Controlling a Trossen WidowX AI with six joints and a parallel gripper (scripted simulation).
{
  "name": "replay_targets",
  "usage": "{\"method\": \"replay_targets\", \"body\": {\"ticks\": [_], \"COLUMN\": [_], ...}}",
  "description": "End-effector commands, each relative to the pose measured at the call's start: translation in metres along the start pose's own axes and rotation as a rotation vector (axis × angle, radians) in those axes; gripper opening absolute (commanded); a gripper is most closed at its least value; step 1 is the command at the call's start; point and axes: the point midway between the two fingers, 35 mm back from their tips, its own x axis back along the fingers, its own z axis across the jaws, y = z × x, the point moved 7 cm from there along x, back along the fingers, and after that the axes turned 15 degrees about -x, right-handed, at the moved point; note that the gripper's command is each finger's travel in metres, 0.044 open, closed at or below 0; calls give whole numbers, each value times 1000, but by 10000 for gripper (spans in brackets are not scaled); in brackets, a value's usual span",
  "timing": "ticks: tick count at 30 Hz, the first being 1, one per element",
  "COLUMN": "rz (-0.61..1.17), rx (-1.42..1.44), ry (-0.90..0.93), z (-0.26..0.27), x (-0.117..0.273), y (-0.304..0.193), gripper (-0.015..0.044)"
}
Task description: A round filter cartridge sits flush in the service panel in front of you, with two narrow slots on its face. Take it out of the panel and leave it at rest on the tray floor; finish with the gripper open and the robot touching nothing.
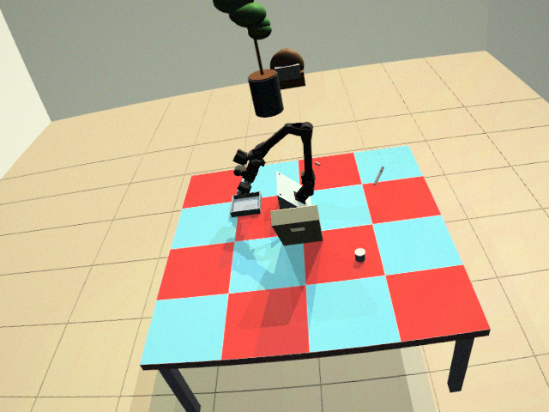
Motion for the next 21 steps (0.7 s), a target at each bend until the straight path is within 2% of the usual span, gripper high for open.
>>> {"method": "replay_targets", "body": {"ticks": [1, 9, 21], "rz": [3, 3, 16], "rx": [4, 3, 0], "ry": [-6, -6, -5], "z": [-3, -8, -7], "x": [-16, -44, -40], "y": [-8, -27, -26], "gripper": [0, 0, 315]}}
